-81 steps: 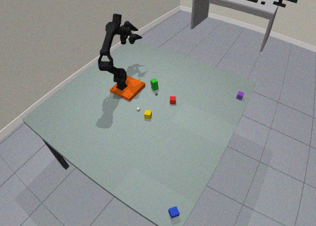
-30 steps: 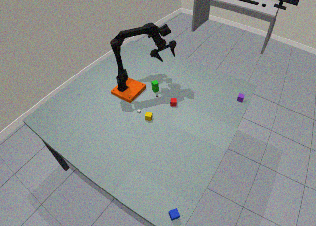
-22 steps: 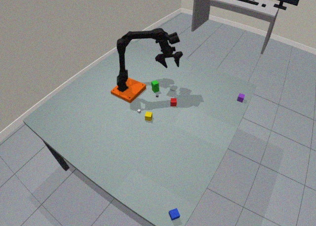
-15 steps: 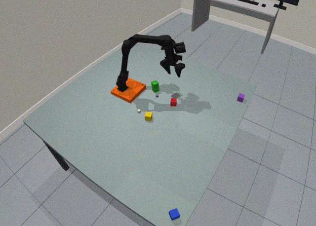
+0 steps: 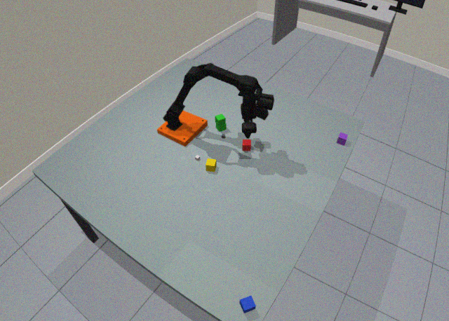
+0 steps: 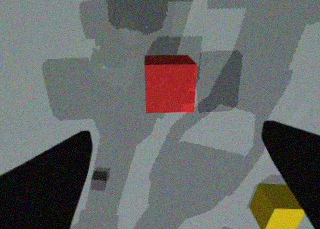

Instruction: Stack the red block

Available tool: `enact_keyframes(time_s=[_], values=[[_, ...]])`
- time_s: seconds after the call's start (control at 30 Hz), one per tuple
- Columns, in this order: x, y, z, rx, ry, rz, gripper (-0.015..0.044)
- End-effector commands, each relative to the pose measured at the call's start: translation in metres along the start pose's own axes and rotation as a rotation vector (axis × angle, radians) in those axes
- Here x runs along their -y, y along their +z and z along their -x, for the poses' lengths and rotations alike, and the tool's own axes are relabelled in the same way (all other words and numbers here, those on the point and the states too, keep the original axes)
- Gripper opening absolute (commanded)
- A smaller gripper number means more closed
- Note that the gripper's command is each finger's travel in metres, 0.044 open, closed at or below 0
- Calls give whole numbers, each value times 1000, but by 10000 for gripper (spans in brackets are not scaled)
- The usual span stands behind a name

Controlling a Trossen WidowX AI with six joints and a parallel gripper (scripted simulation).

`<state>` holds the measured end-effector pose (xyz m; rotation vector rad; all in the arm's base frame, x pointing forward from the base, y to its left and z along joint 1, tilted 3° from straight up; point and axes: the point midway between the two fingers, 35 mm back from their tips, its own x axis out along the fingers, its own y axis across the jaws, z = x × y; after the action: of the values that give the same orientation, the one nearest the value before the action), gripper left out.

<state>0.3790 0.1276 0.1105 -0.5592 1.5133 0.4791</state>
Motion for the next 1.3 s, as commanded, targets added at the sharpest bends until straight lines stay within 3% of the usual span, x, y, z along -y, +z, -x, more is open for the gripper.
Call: enact_keyframes(time_s=[0.0, 0.2, 0.47, 1.27], values=[[2, 1, 1, 6, 14, -33, 440], [4, 0, -8, 6, 14, -33, 440], [2, 2, -53, 6, 14, -33, 440], [3, 1, -82, 6, 14, -33, 440]])
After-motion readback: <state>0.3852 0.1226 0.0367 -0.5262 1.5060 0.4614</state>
